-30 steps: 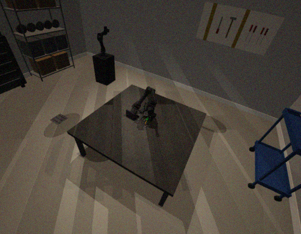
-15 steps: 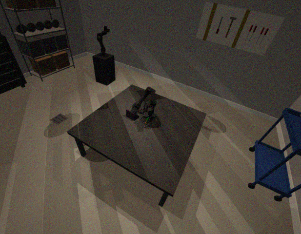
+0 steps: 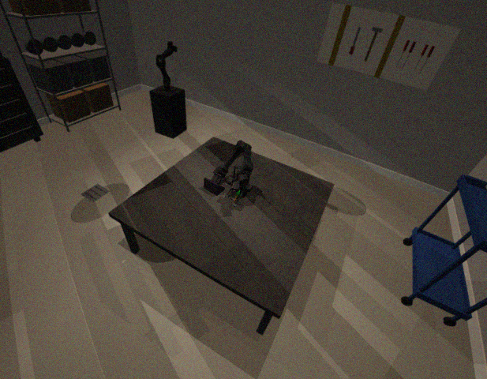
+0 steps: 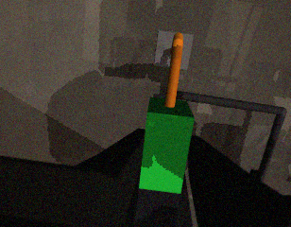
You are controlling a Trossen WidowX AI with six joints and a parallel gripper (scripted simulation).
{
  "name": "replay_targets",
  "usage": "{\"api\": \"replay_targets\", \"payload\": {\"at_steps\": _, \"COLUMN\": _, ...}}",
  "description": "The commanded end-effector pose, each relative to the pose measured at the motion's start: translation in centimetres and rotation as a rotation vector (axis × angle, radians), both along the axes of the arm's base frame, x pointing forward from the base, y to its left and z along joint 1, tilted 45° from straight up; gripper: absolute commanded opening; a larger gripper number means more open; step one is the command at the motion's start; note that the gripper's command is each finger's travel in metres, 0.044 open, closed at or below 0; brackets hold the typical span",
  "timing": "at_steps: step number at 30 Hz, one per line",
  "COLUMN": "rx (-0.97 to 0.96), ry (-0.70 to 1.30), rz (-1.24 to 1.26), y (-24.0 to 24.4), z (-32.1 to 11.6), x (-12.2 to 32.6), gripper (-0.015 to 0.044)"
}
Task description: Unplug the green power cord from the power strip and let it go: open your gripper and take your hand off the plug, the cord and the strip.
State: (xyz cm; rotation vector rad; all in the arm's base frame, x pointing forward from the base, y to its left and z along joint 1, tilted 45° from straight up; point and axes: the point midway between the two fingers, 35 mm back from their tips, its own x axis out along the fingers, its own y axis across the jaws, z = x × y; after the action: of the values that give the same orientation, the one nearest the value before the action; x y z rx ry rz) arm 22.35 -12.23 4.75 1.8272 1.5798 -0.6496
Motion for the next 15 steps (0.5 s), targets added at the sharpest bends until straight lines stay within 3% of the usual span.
{"api": "replay_targets", "payload": {"at_steps": 1, "rx": -0.001, "ry": 0.001, "rz": 0.000, "y": -0.2, "z": -0.1, "x": 0.0, "gripper": 0.0000}}
{"api": "replay_targets", "payload": {"at_steps": 15, "rx": -0.001, "ry": 0.002, "rz": -0.002, "y": -1.9, "z": -1.4, "x": 0.3, "gripper": 0.0000}}
